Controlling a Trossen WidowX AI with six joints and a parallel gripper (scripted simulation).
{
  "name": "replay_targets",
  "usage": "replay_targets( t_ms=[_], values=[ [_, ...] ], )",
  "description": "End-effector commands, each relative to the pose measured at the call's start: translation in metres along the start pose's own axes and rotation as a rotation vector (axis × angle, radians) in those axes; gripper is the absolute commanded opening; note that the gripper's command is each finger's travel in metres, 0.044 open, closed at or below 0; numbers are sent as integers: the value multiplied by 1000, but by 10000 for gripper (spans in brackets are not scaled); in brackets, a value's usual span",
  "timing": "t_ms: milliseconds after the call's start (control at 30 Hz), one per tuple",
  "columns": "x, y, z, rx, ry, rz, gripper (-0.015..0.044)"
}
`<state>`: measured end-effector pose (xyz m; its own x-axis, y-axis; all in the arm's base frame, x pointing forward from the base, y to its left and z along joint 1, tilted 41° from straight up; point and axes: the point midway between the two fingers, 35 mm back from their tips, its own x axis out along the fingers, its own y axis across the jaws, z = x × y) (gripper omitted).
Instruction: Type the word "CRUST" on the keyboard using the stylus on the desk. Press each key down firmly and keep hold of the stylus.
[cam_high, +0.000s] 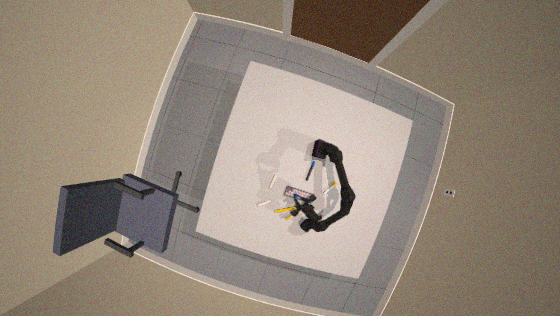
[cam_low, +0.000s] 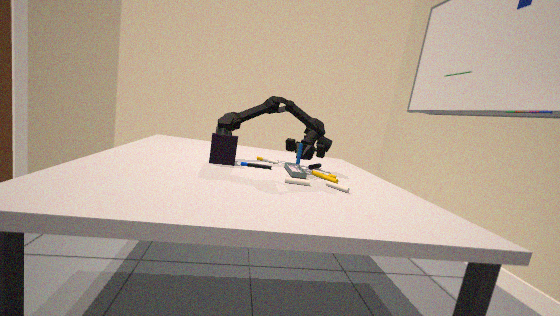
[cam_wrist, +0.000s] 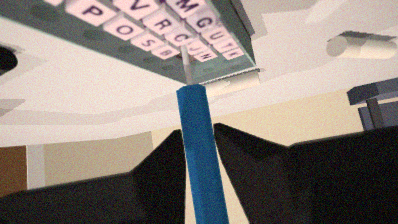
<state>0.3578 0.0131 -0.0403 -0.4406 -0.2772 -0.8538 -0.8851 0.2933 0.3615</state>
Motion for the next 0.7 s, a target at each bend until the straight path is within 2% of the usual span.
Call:
replay_targets(
  t_ms=[0, 667],
  values=[
    [1, 0, 2, 4, -3, 3, 81],
    [5, 0, 8, 4, -3, 3, 81]
  ],
)
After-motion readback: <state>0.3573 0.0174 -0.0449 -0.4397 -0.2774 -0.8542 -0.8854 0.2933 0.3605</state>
